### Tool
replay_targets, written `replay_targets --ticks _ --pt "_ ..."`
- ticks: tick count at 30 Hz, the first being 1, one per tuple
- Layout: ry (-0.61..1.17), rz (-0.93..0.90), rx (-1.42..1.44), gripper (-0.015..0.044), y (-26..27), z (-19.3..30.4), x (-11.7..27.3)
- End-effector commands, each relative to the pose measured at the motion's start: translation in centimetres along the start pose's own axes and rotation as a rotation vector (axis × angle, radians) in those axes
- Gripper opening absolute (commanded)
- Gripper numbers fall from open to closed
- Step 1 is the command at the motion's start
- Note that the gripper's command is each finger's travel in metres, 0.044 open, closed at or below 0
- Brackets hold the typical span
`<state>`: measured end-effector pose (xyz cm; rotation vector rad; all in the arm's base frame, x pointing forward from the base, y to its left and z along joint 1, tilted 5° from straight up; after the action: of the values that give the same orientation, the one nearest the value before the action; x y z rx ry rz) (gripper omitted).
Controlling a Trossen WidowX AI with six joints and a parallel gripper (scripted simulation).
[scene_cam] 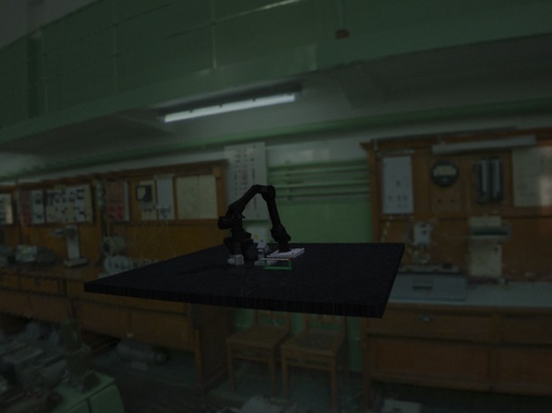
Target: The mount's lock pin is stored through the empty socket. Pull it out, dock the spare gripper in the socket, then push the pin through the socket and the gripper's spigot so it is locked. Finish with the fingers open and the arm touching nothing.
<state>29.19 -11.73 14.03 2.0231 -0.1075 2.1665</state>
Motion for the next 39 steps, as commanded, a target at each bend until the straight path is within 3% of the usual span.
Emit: replay_targets --ticks 1,9,26,36,39 --pt "0.000 0.000 0.000 0.0440 0.0 0.0 0.9" --pt "0.000 0.000 0.003 0.0440 0.0 0.0 2.9" --pt "0.000 0.000 0.003 0.0440 0.0 0.0 2.4" --pt "0.000 0.001 0.004 0.0440 0.0 0.0 7.8" --pt "0.008 -0.001 0.024 0.0440 0.0 0.1 7.4"
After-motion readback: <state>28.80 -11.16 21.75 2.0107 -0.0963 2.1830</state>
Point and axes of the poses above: the point midway between the two fingers, 35 mm back from their tips, its own x axis back along the fingers, its own y axis across the jaws, z = x × y, the point moved 6 cm from there along x, back along the fingers, and after that the axes turned 9 degrees about x, right-handed, at the moved point
